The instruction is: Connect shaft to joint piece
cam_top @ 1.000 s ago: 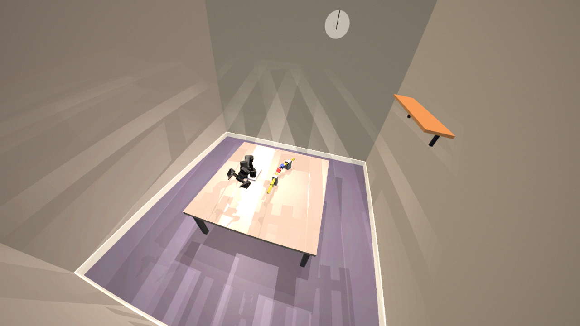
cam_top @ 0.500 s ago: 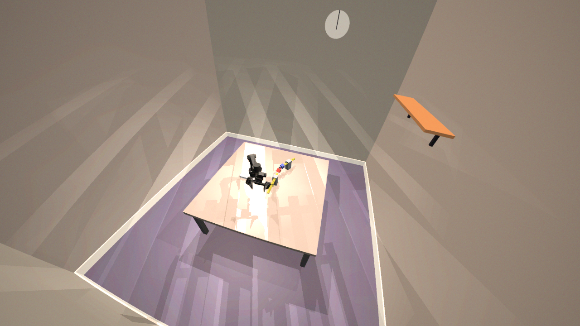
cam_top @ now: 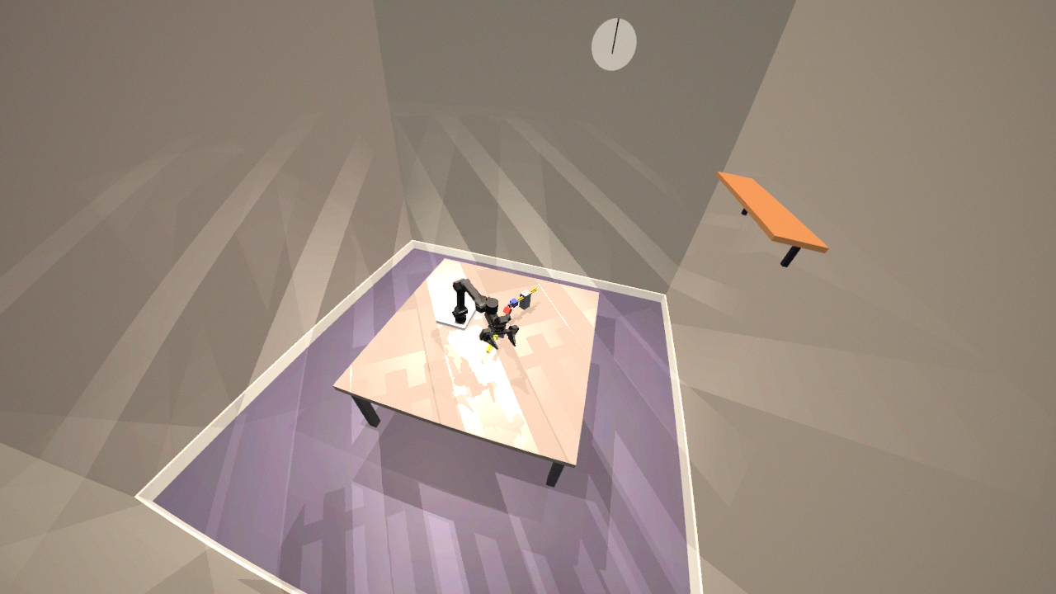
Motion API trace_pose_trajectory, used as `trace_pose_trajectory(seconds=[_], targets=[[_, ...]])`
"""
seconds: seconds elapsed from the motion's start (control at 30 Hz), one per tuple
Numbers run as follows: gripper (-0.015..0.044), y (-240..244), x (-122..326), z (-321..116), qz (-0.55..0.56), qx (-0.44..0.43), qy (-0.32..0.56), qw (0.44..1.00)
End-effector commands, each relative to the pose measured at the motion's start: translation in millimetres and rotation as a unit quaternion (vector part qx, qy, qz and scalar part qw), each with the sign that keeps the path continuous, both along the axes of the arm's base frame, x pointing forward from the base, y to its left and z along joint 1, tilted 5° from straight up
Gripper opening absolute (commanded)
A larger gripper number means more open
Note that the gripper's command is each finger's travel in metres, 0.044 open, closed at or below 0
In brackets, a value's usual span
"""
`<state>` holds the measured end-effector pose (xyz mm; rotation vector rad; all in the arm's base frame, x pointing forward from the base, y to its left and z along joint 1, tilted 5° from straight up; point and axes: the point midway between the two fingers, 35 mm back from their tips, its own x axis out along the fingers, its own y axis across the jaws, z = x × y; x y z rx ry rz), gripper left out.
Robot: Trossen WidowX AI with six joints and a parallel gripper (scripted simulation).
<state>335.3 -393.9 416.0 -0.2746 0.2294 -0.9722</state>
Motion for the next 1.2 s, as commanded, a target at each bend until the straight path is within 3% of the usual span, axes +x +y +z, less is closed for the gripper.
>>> trace_pose_trajectory(seconds=[0.0, 0.3, 0.6, 0.87, 1.17], targets=[[0.0440, 33, 32, -26, 0.044, 0.056, 0.011, 0.997], [0.0440, 120, 85, -84, 0.126, 0.175, 0.055, 0.975], [0.0440, 224, 107, -141, 0.187, 0.286, 0.128, 0.931], [0.0440, 326, 96, -184, 0.221, 0.375, 0.205, 0.877], [0.0440, 420, 50, -226, 0.221, 0.431, 0.325, 0.812]])
